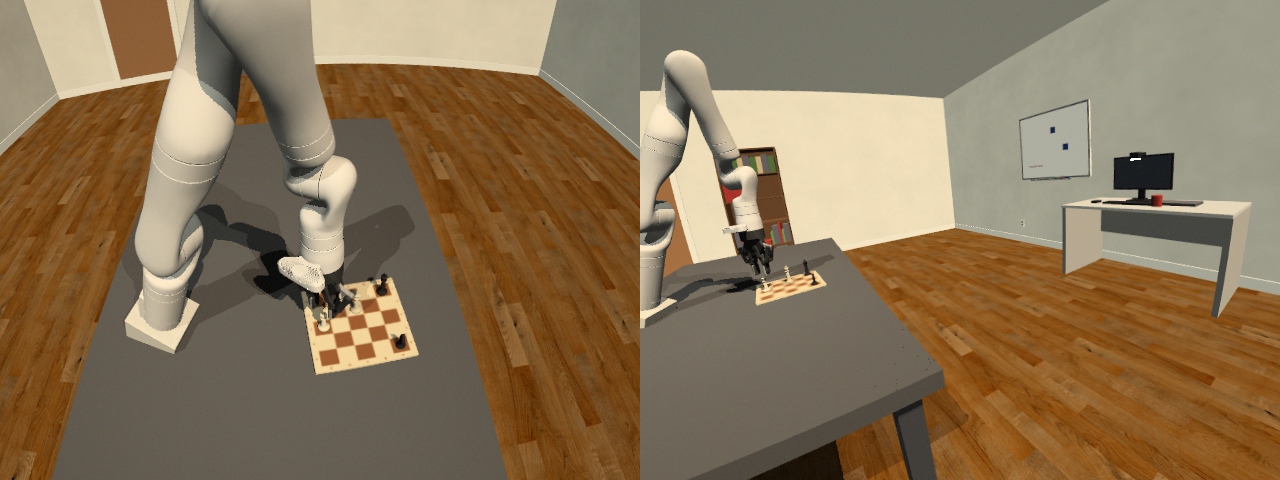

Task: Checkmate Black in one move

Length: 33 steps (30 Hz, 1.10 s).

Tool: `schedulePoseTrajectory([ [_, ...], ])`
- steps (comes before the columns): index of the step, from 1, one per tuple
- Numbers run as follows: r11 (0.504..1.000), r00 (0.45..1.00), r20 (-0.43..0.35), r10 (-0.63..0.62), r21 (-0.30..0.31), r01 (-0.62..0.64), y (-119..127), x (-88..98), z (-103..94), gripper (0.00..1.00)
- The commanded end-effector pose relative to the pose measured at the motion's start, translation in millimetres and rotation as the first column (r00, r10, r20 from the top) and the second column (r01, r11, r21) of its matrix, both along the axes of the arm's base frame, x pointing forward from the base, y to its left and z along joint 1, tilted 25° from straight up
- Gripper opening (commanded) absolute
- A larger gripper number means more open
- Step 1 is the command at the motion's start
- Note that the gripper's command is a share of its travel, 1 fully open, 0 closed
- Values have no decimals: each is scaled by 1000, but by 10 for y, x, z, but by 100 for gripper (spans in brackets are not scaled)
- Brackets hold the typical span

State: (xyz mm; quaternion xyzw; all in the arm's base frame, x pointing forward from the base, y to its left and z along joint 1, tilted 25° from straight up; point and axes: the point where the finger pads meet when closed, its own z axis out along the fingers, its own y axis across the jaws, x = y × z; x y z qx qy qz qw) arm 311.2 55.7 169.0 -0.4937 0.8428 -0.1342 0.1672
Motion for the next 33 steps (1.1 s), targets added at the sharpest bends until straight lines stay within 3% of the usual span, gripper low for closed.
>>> schedulePoseTrajectory([
  [1, 1000, 1000, -1, 1, 0, -1, 3, 0, -8, 41],
  [33, 1000, 1000, -1, 1, 0, -1, -17, 141, -316, 41],
])
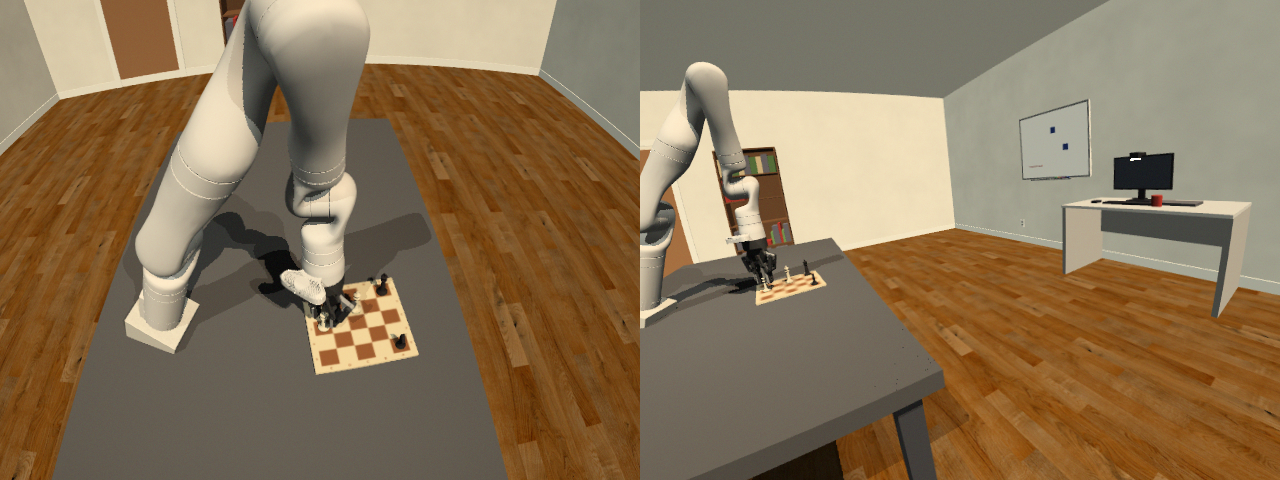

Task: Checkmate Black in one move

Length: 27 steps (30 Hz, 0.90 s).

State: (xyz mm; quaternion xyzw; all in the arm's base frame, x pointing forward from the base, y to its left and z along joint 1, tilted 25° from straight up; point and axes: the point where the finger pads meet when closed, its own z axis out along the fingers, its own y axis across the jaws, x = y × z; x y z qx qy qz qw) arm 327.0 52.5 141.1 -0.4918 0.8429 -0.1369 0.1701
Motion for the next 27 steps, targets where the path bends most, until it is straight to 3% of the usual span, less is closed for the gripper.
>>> schedulePoseTrajectory([
  [1, 1000, 1000, -9, 4, 1, -4, 16, -17, -37, 41],
  [27, 1000, 1000, -9, 4, 1, -4, 14, -1, -71, 41],
])
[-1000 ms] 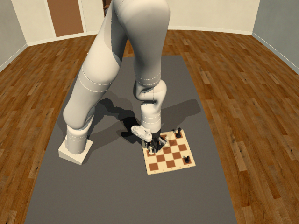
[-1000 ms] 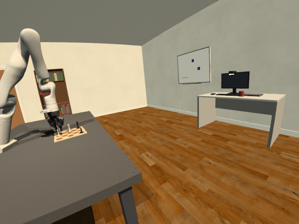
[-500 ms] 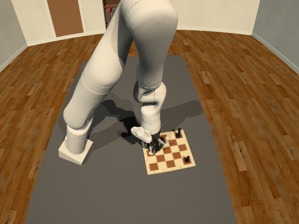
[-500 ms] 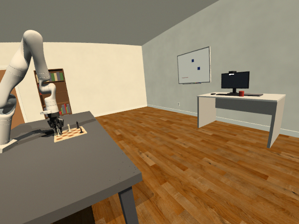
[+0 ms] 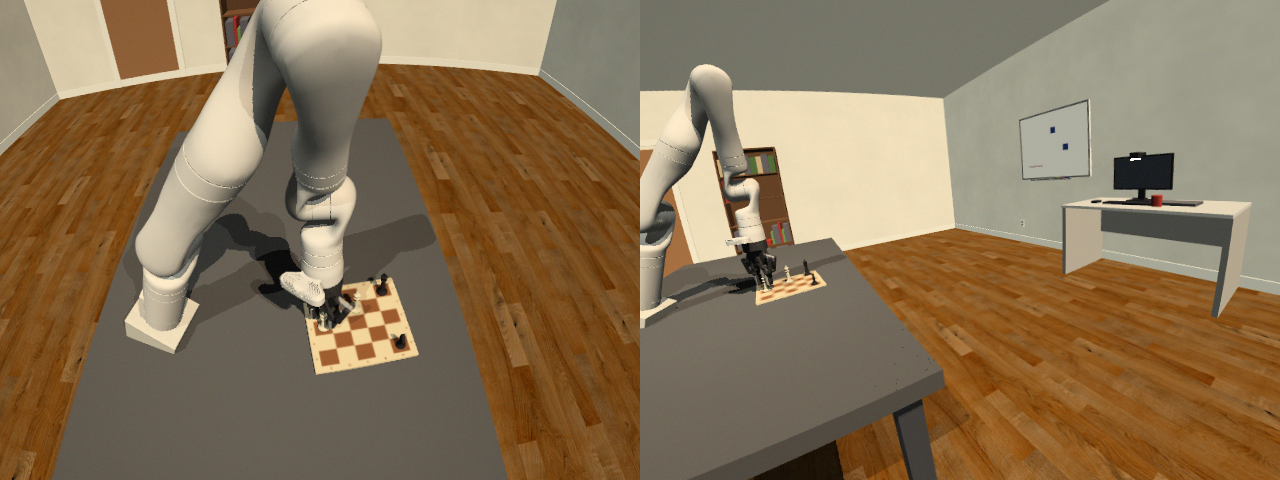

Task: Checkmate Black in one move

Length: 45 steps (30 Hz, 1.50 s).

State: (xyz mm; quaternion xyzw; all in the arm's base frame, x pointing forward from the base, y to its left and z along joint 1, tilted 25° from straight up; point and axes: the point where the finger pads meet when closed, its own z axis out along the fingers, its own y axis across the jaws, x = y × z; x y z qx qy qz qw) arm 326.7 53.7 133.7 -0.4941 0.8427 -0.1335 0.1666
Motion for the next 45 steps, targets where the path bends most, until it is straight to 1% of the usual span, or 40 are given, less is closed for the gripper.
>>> schedulePoseTrajectory([
  [1, 1000, 1000, 1, 0, 0, 0, 1, 1, 3, 41],
  [20, 1000, 1000, 1, 0, 0, 0, 1, 1, 3, 41],
  [21, 1000, 1000, 1, 0, 0, 0, 1, 1, 3, 0],
  [45, 1000, 1000, 1, 0, 0, 0, 1, 1, 3, 0],
])
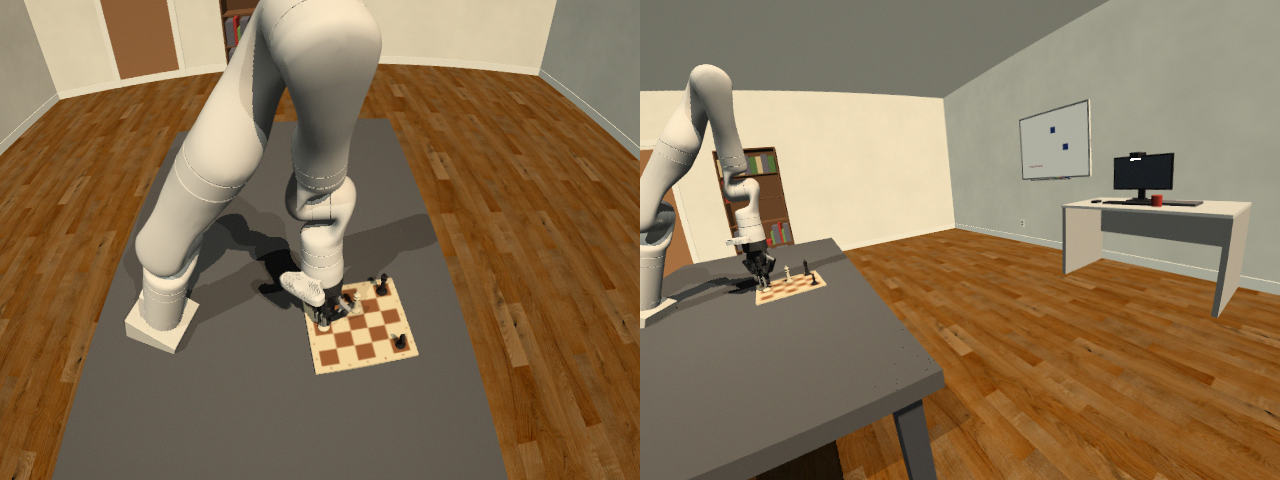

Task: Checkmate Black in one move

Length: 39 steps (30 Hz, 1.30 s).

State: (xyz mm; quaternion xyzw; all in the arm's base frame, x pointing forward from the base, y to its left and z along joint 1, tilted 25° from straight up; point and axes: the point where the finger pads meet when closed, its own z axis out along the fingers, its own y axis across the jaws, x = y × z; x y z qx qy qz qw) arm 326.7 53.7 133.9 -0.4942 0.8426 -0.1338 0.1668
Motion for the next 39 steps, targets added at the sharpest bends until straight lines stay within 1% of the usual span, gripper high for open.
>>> schedulePoseTrajectory([
  [1, 1000, 1000, 0, 0, 0, 0, 1, 1, 1, 0],
  [22, 1000, 1000, 0, 0, 0, 0, 1, -2, 8, 0],
  [39, 1000, 1000, 0, 0, 0, 0, 5, -31, 72, 0],
])
